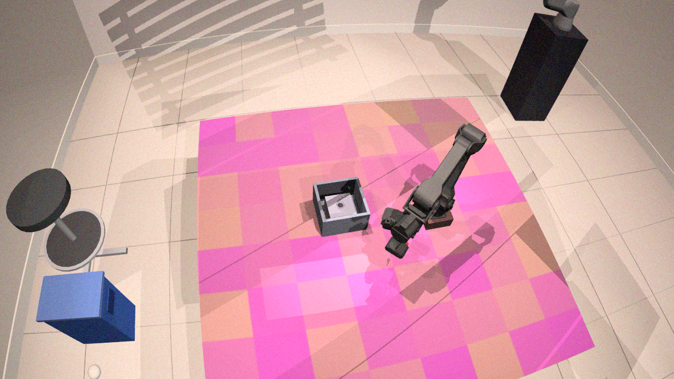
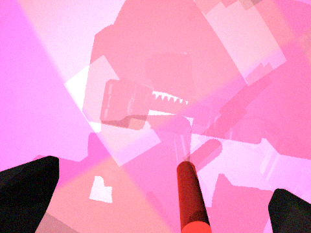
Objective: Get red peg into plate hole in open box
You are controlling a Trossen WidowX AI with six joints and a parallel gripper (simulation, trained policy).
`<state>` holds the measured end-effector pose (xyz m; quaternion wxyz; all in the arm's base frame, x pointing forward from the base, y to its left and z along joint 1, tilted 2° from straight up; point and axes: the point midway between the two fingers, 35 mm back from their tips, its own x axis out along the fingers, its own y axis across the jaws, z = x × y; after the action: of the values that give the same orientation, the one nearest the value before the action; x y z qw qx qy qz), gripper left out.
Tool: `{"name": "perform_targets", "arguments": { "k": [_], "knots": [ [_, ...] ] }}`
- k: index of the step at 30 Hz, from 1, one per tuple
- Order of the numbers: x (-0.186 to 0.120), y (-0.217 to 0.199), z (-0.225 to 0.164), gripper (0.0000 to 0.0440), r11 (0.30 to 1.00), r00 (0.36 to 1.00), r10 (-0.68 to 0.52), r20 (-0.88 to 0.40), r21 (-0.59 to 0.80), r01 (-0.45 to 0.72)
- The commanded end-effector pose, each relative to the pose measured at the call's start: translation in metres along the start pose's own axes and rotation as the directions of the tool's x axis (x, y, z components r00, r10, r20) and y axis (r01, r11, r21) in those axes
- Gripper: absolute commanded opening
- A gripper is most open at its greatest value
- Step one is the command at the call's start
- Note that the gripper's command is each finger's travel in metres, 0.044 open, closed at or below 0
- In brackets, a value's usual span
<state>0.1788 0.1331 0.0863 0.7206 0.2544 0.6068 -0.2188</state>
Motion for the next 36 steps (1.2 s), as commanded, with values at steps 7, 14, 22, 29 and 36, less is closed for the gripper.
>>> {"name": "perform_targets", "arguments": {
  "k": [7, 14, 22, 29, 36],
  "knots": [
    [0.038, -0.009, -0.01, 0.044, 0.993, 1.0, 0.001, -0.03, 0.118, 0.002],
    [0.058, -0.015, -0.017, 0.0383, 0.982, 0.999, 0.009, -0.051, 0.191, 0.001],
    [0.061, -0.019, -0.022, 0.0174, 0.973, 0.994, 0.0, -0.111, 0.23, 0.026],
    [0.06, -0.019, -0.021, 0.0, 0.969, 0.987, 0.0, -0.158, 0.243, 0.039],
    [0.038, -0.011, -0.003, 0.0001, 0.983, 0.996, 0.031, -0.085, 0.186, -0.015]
  ]
}}
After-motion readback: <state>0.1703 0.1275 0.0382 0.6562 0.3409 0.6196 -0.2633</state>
